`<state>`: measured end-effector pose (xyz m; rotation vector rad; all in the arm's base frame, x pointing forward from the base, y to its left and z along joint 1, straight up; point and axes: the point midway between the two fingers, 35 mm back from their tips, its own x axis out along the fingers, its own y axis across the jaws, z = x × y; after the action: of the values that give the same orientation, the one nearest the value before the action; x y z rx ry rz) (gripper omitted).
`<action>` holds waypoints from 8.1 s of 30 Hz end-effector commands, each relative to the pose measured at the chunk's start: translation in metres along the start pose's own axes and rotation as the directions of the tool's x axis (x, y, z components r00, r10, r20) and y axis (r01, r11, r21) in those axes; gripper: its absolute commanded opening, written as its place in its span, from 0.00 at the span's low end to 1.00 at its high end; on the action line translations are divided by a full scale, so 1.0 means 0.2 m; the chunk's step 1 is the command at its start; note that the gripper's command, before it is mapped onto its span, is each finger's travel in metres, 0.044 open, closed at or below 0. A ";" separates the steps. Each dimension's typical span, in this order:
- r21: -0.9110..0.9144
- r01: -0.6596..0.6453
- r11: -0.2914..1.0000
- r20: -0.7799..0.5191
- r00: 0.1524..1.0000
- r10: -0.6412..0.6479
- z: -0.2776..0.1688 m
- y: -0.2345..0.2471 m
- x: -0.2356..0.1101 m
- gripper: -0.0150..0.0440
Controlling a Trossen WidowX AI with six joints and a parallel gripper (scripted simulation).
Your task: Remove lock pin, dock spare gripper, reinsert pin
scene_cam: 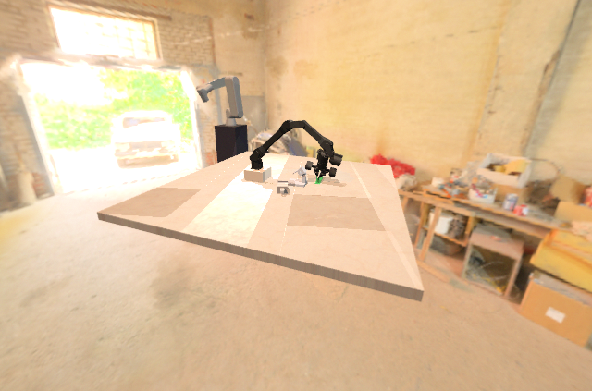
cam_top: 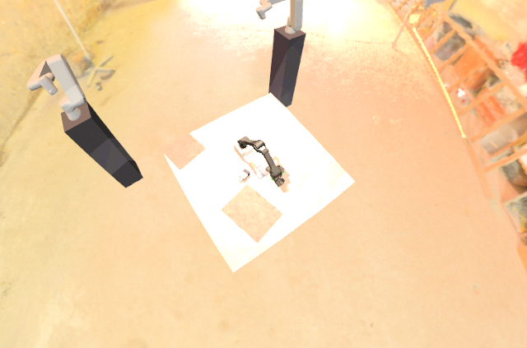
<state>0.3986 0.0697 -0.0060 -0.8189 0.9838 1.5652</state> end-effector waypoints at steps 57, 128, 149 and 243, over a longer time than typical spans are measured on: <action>0.053 -0.116 0.992 0.013 0.993 0.116 0.09 0.16 -0.17 1.00; 0.451 0.125 -0.884 -0.749 0.591 -0.299 -0.63 0.92 -0.73 1.00; 0.281 -0.077 -0.957 -0.801 0.531 -0.278 -0.70 1.01 -0.74 1.00; 0.281 -0.077 -0.957 -0.801 0.530 -0.278 -0.86 0.91 -0.48 0.25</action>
<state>0.2364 -0.1404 0.0169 0.6556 0.9143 -1.1291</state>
